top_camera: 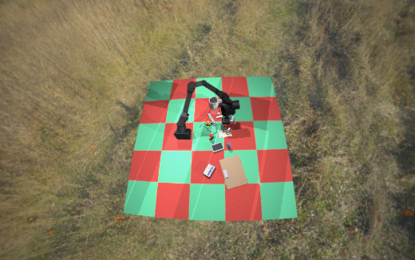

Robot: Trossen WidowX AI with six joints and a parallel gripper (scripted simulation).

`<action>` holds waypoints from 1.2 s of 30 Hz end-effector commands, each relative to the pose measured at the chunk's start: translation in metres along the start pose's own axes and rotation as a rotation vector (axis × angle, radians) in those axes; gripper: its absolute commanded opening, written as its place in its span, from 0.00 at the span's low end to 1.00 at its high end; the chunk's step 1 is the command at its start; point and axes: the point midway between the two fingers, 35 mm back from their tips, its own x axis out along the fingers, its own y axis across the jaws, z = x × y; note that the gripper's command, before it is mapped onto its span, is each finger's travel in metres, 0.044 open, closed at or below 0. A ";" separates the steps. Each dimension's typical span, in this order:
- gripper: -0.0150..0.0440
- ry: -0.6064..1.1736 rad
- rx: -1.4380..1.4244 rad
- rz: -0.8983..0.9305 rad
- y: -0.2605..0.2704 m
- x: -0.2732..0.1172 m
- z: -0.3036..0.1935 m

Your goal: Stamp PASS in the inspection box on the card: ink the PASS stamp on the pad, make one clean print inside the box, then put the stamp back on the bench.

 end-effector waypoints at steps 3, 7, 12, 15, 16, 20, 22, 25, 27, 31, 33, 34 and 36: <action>0.70 -0.010 0.001 -0.009 -0.005 -0.070 0.006; 0.70 -0.008 0.003 -0.004 -0.004 -0.112 0.001; 0.70 -0.008 0.003 -0.004 -0.004 -0.112 0.001; 0.70 -0.008 0.003 -0.004 -0.004 -0.112 0.001; 0.70 -0.008 0.003 -0.004 -0.004 -0.112 0.001; 0.70 -0.008 0.003 -0.004 -0.004 -0.112 0.001; 0.70 -0.008 0.003 -0.004 -0.004 -0.112 0.001; 0.70 -0.008 0.003 -0.004 -0.004 -0.112 0.001; 0.70 -0.008 0.003 -0.004 -0.004 -0.112 0.001; 0.70 -0.011 0.006 0.000 -0.004 -0.112 0.001; 0.70 -0.011 0.006 0.000 -0.004 -0.112 0.001; 0.70 -0.011 0.006 0.000 -0.004 -0.112 0.001; 0.70 -0.011 0.006 0.000 -0.004 -0.112 0.001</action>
